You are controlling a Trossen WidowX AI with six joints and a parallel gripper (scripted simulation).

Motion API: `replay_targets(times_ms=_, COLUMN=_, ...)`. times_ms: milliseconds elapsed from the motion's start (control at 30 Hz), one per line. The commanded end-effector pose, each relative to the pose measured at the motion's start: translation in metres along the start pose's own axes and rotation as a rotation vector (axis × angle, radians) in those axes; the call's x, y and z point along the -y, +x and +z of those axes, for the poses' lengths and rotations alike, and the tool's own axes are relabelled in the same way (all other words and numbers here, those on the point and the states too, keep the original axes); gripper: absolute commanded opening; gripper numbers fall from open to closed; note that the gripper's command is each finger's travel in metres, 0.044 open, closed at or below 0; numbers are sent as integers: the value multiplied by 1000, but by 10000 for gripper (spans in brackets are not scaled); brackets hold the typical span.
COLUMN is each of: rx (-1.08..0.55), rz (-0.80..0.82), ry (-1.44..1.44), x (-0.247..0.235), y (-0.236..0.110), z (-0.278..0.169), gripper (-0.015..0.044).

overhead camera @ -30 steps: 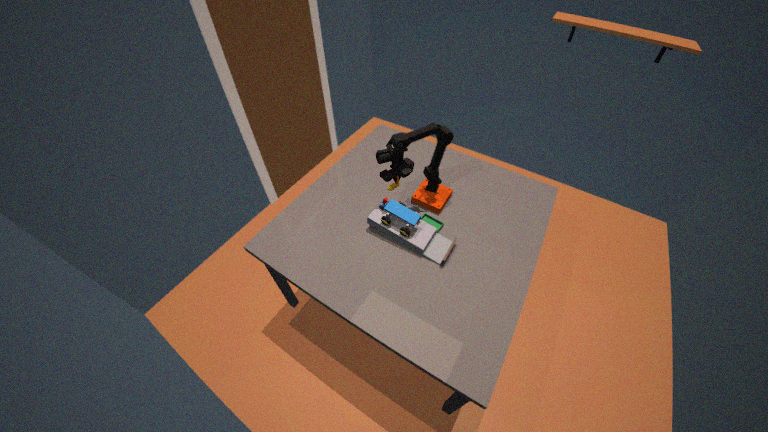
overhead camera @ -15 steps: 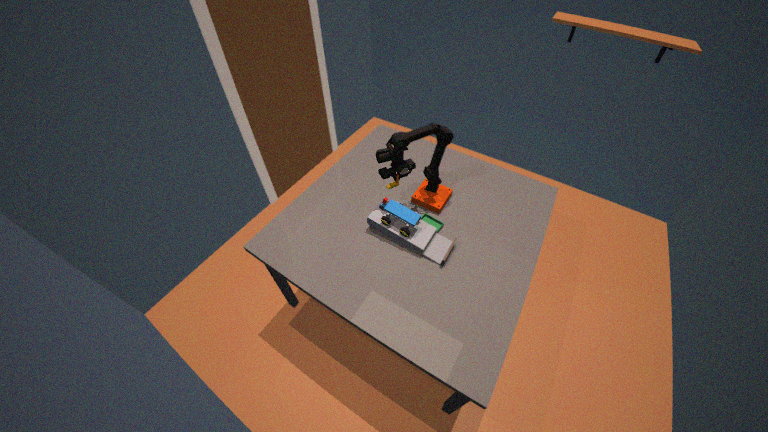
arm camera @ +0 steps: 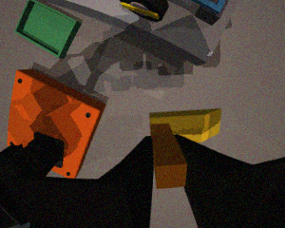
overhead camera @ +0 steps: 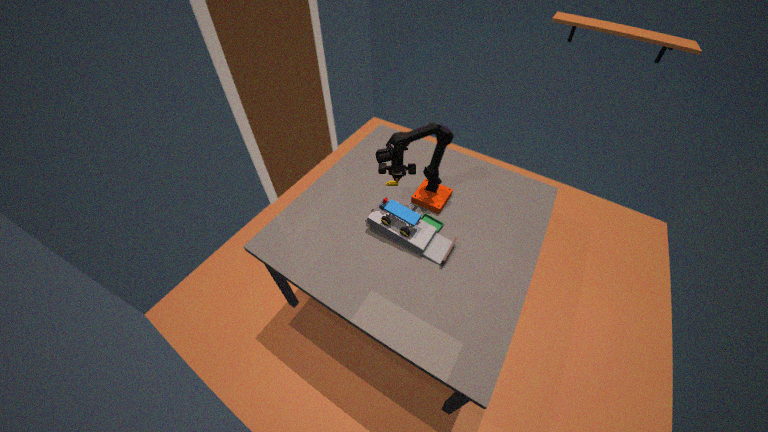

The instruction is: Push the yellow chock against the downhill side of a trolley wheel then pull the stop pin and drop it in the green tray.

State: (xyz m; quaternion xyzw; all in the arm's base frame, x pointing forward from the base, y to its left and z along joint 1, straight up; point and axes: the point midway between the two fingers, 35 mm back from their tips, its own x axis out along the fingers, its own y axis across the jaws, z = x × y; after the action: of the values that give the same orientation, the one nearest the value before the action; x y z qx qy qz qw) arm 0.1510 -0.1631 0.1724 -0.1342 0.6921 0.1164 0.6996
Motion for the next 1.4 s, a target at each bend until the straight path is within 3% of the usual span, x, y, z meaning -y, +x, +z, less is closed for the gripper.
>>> replay_targets(times_ms=0, rx=1, rz=4, ry=135, x=0, y=0, z=0, gripper=0)
replay_targets(times_ms=400, rx=0, rz=5, ry=521, x=0, y=0, z=0, gripper=0)
replay_targets(times_ms=1367, rx=5, rz=12, ry=527, x=-54, y=6, z=56, gripper=0)
